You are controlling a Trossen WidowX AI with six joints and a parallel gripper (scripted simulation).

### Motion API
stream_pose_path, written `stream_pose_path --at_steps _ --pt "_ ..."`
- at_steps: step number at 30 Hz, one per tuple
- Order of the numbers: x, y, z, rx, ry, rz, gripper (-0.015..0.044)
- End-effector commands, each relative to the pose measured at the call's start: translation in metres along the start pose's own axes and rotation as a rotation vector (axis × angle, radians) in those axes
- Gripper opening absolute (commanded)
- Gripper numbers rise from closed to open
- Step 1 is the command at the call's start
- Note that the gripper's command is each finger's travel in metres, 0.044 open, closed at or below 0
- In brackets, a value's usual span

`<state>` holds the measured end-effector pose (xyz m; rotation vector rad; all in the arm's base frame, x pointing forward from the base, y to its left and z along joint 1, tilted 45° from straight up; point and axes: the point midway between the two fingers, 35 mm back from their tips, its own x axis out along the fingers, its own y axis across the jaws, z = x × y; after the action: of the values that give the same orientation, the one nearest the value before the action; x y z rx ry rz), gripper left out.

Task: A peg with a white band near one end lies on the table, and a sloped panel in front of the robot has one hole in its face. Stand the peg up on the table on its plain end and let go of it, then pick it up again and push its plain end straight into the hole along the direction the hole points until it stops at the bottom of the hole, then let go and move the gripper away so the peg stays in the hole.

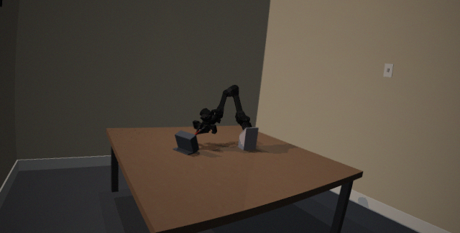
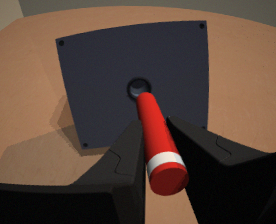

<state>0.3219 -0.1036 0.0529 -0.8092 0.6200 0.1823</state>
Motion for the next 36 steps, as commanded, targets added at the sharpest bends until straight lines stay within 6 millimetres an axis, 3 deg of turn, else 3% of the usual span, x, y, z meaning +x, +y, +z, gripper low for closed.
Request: stream_pose_path --at_steps 1,20,36 --pt "0.003 0.002 0.0 0.007 -0.01 0.002 0.0" --pt "0.026 0.002 -0.001 0.0 -0.013 0.0 0.0" --pt "0.021 0.004 -0.001 -0.003 -0.016 0.005 0.0"
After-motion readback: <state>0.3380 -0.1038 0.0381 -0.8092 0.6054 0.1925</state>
